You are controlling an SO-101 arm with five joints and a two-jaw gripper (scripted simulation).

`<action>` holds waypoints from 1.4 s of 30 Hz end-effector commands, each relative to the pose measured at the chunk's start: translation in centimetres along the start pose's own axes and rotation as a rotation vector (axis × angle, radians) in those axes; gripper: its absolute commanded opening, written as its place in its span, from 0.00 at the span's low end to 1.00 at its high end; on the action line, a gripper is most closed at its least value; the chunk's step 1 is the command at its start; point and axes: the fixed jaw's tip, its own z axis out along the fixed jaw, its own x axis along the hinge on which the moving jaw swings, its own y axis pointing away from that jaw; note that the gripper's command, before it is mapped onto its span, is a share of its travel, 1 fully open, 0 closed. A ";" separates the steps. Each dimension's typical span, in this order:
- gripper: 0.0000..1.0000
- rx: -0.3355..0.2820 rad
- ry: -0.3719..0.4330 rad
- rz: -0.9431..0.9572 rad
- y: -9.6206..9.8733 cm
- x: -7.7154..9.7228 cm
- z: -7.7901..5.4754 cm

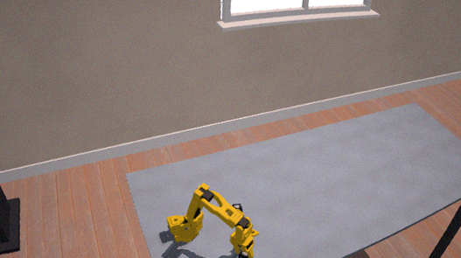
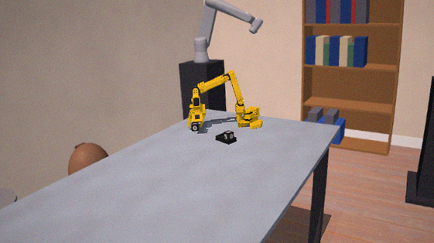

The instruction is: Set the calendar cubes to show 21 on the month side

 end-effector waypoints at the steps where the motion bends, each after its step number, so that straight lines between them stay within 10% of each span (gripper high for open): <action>1: 0.25 0.041 -0.002 -0.003 -0.9 0.1 -0.7; 42: 0.00 0.041 -0.002 -0.003 -1.4 0.1 -0.7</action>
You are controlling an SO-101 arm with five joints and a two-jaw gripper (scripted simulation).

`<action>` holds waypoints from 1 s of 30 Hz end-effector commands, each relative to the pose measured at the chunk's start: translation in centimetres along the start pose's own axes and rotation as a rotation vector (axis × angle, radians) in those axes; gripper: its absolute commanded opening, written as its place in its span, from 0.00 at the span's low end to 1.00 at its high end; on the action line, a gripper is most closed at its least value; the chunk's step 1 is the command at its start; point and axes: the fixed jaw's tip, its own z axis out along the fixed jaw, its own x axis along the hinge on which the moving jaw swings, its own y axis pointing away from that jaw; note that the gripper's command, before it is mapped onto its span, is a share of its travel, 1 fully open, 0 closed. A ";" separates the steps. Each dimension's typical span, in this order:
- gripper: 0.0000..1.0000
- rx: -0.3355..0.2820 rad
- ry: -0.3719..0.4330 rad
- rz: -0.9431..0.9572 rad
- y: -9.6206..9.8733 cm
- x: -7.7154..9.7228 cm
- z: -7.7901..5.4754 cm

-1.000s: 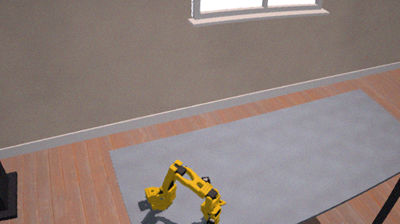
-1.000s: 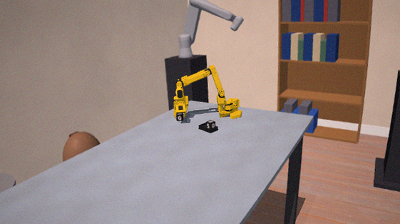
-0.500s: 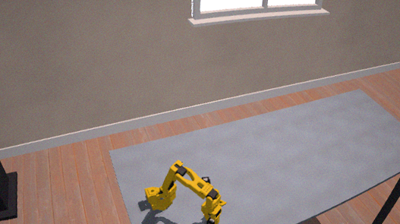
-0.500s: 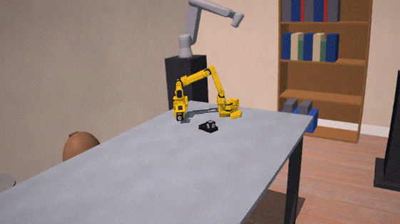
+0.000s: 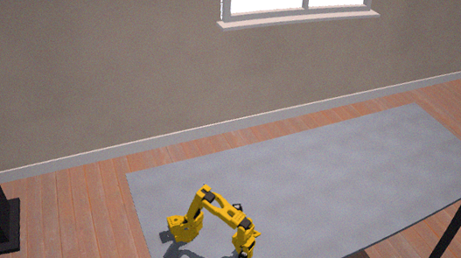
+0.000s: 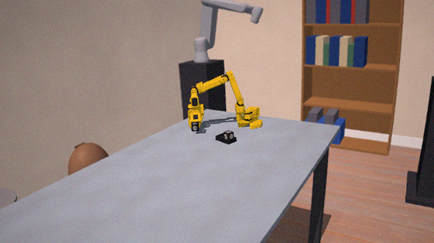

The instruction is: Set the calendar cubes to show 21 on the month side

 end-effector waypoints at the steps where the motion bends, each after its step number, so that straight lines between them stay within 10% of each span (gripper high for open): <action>1: 0.00 0.038 -0.002 -0.003 -0.7 0.1 -0.7; 30: 0.00 0.038 -0.002 -0.003 -0.5 0.1 -5.6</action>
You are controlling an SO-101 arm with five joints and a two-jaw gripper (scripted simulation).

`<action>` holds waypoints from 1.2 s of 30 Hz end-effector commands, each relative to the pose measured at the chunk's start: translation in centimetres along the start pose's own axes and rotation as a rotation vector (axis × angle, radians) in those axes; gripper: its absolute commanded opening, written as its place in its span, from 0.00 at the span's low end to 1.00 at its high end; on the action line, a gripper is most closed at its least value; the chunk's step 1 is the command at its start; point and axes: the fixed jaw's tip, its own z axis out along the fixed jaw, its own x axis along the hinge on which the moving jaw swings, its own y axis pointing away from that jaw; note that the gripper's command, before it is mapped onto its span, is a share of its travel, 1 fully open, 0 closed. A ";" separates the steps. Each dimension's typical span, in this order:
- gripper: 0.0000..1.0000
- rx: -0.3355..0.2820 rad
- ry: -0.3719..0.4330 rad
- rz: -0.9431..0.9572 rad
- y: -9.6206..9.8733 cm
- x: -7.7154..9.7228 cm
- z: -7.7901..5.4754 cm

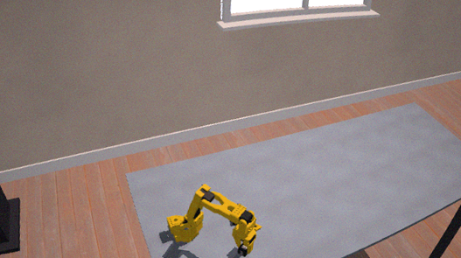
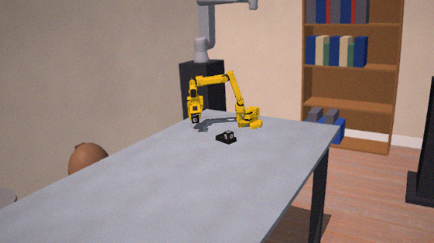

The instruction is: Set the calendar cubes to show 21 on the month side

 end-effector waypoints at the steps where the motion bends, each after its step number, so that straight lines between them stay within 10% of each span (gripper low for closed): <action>1: 0.00 0.082 -0.003 -0.003 -0.7 0.1 -2.0; 36: 0.00 0.081 -0.006 0.066 -0.7 0.1 -2.0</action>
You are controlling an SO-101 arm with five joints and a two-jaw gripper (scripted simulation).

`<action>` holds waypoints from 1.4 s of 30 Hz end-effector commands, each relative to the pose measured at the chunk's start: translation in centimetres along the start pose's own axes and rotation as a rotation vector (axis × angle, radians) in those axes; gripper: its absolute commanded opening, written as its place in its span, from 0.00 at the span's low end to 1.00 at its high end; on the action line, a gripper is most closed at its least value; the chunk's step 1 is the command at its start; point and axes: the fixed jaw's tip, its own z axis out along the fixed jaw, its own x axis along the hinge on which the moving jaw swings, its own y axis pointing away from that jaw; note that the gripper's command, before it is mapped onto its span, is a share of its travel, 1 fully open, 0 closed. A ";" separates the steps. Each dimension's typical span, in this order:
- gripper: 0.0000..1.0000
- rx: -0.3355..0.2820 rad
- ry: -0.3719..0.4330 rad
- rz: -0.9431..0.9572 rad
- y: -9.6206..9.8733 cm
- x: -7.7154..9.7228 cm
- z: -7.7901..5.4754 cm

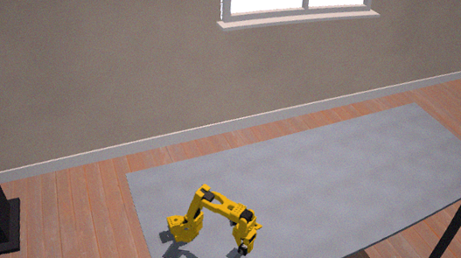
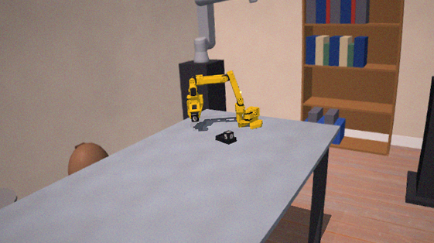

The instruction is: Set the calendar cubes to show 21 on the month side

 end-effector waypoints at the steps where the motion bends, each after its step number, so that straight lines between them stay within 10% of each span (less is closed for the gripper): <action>1: 0.00 0.079 -0.007 0.059 -0.7 0.1 -1.4; 42: 0.00 0.064 -0.056 1.322 -1.3 -0.7 -1.5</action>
